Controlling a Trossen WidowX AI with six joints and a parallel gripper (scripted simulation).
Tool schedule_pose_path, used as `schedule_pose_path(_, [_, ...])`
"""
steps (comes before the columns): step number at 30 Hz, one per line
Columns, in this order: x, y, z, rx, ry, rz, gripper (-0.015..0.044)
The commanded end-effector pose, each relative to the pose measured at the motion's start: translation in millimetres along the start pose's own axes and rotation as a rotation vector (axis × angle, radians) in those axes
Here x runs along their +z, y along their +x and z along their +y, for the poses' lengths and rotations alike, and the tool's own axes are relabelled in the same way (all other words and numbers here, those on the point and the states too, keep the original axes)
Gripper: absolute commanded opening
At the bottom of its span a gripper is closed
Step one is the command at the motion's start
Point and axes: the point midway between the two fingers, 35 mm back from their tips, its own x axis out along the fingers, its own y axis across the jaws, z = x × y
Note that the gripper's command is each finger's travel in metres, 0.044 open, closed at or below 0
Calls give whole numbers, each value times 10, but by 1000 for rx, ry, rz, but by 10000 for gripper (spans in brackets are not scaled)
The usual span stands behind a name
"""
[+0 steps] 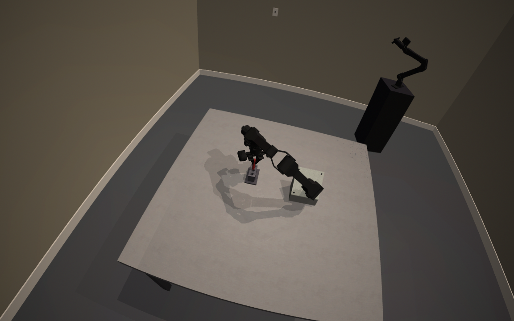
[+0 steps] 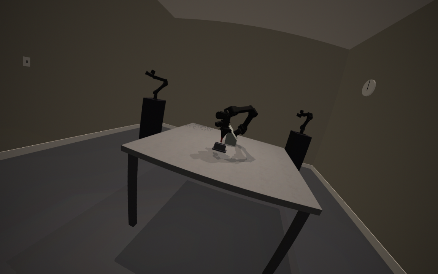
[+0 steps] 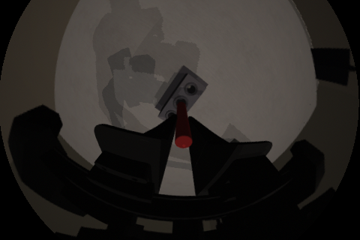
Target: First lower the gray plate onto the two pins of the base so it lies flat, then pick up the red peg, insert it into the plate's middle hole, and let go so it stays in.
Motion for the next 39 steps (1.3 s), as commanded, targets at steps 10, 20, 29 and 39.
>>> schedule_pose_path(10, [4,146,-6,-1,-3,0,0])
schedule_pose_path(20, [5,126,1,-4,-9,-2,0])
schedule_pose_path(29, [0,149,4,-4,-9,-2,0])
schedule_pose_path(39, [-3,153,3,-6,-15,-3,0])
